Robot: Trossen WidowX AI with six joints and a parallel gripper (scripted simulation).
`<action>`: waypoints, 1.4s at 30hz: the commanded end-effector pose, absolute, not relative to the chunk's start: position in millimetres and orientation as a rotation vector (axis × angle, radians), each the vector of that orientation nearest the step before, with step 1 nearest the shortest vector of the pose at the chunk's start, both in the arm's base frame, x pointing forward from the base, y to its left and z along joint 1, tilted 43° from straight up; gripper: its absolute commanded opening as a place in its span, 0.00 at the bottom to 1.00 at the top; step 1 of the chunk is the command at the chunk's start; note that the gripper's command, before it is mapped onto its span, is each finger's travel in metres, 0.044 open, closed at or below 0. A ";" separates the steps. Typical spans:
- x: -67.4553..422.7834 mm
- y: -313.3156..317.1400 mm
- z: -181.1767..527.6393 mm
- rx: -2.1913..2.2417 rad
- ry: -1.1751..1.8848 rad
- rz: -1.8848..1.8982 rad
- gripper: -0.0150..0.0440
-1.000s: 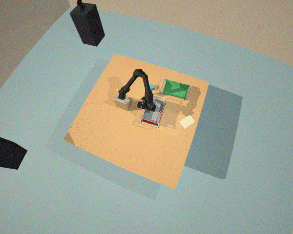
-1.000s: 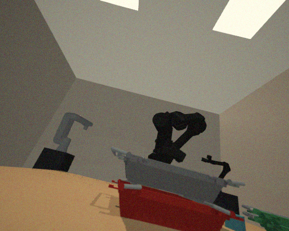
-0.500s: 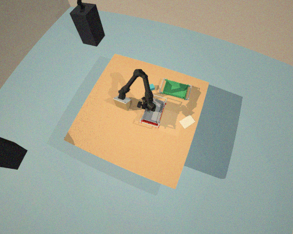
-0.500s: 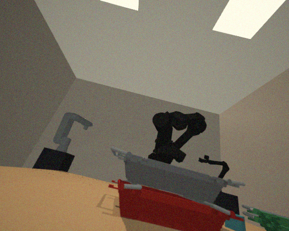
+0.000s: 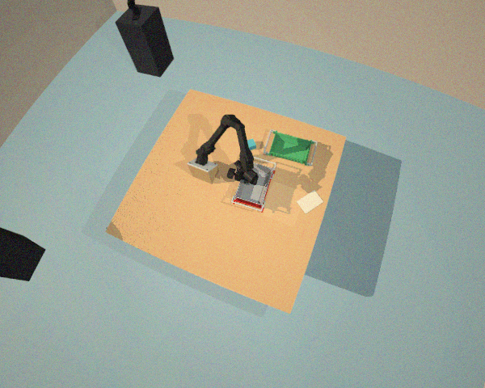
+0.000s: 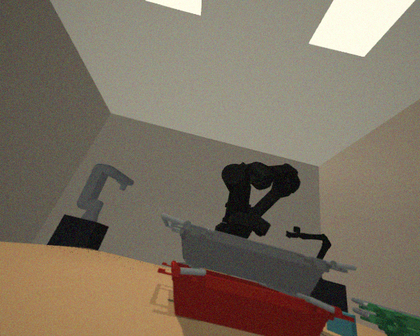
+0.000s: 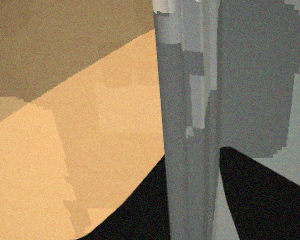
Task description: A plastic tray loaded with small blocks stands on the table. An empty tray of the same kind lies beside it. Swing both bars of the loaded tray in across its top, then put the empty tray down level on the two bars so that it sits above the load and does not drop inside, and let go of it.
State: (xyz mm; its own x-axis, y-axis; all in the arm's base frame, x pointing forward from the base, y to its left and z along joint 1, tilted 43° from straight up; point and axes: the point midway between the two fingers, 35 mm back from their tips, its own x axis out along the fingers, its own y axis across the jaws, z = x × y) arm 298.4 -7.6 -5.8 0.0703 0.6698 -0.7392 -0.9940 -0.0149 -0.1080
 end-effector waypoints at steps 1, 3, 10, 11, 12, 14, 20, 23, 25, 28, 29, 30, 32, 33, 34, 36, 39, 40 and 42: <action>296.2 -1.5 -7.8 -0.729 0.571 1.459 0.25; 296.2 -1.5 -7.8 -0.729 0.571 1.459 0.25; 296.2 -1.5 -7.8 -0.729 0.571 1.459 0.25; 296.2 -1.5 -7.8 -0.729 0.571 1.459 0.25; 297.9 -6.2 -6.3 -0.734 0.568 1.443 0.25; 296.1 -1.6 -7.8 -0.730 0.571 1.459 0.25; 296.1 -1.6 -7.8 -0.730 0.571 1.459 0.25; 296.1 -1.6 -7.8 -0.730 0.571 1.459 0.33; 296.1 -1.6 -7.8 -0.730 0.571 1.459 0.38; 296.1 -1.6 -7.8 -0.730 0.571 1.459 0.45; 296.1 -1.6 -7.8 -0.730 0.571 1.459 0.48; 296.1 -1.6 -7.8 -0.730 0.571 1.459 0.50; 296.1 -1.6 -7.8 -0.730 0.571 1.459 0.55; 296.1 -1.6 -7.8 -0.730 0.571 1.459 0.58; 296.1 -1.6 -7.8 -0.730 0.571 1.459 0.60; 296.1 -1.6 -7.8 -0.730 0.571 1.459 0.65; 296.1 -1.6 -7.8 -0.730 0.571 1.459 0.73; 296.1 -1.6 -7.8 -0.730 0.571 1.459 0.75; 296.1 -1.6 -7.8 -0.730 0.571 1.459 0.80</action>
State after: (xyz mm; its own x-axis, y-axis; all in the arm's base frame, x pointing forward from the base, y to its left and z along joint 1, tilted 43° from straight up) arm 296.7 -1.8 -7.5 0.0517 0.6721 -0.7386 -0.9946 -0.0323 -0.0990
